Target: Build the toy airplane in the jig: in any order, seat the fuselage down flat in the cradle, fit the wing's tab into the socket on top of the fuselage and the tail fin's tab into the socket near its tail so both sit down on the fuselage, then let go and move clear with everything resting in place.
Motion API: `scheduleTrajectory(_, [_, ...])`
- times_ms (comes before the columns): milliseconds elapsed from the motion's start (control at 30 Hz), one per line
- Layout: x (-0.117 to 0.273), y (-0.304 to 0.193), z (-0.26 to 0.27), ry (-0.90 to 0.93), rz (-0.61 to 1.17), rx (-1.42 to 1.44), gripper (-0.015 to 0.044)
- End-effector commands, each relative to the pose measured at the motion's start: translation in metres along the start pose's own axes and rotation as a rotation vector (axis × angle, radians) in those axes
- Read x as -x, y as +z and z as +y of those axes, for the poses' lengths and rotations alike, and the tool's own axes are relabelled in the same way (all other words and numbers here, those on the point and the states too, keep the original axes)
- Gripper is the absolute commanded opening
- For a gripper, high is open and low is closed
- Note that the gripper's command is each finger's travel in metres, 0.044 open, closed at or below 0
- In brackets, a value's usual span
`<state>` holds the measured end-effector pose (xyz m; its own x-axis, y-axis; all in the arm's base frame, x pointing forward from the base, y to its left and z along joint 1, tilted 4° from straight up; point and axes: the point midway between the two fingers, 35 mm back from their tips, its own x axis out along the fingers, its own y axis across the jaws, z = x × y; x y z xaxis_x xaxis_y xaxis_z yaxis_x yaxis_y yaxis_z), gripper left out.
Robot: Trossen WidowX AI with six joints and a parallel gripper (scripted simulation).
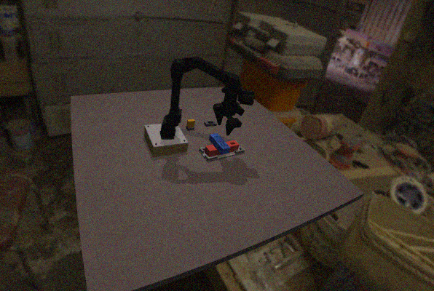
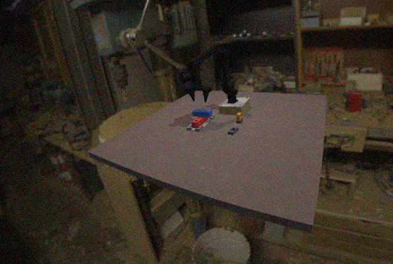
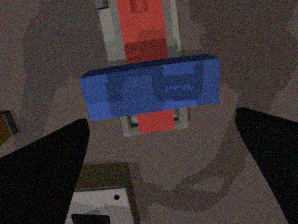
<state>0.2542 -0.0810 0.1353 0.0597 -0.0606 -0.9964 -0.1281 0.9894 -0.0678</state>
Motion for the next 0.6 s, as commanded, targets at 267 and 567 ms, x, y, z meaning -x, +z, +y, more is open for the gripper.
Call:
scheduleTrajectory(267, [0.001, 0.011, 0.056, 0.014, -0.007, 0.06, 0.044])
scheduleTrajectory(567, [0.002, -0.004, 0.163, 0.028, -0.004, 0.06, 0.044])
